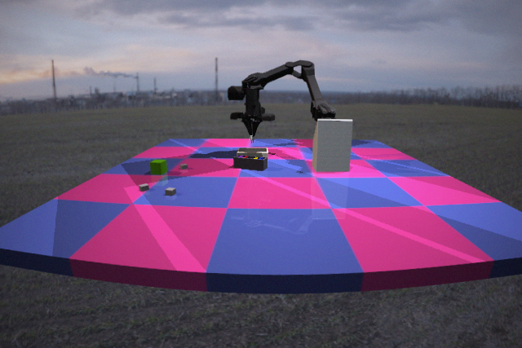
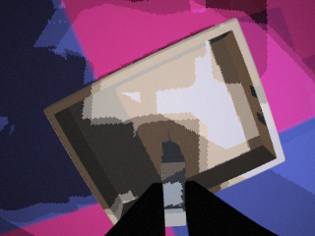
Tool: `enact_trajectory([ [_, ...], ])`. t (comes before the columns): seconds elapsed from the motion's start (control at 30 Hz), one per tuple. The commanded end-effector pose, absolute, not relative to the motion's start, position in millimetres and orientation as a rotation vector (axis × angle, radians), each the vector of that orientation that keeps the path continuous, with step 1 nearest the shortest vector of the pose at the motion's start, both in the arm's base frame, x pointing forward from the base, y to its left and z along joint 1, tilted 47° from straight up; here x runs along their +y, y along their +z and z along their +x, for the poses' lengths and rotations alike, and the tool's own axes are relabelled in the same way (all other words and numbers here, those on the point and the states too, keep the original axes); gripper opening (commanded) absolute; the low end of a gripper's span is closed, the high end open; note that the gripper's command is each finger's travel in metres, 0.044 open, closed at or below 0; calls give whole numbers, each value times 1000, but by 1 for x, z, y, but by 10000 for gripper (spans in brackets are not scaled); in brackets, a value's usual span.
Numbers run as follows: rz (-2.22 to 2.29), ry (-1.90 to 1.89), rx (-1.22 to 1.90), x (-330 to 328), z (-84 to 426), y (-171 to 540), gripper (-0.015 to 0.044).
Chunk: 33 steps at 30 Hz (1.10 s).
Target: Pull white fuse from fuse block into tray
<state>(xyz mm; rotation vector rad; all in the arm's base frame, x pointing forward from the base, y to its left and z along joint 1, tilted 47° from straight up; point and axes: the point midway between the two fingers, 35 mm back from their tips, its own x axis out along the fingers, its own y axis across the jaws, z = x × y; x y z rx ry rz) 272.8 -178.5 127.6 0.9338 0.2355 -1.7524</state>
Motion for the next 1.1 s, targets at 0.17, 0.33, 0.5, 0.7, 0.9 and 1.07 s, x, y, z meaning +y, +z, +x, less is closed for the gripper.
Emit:
enact_trajectory([
  [0.17, 923, -1756, 241, -189, 270, 117, 0],
  [0.33, 923, -1756, 240, -195, 269, 112, 0],
  [0.5, 922, -1756, 239, -201, 267, 107, 0],
  [0.7, 921, -1756, 239, -204, 266, 104, 0],
  [0.9, 925, -1756, 227, -203, 268, 107, 157],
  [1.07, 925, -1756, 227, -203, 268, 107, 289],
])
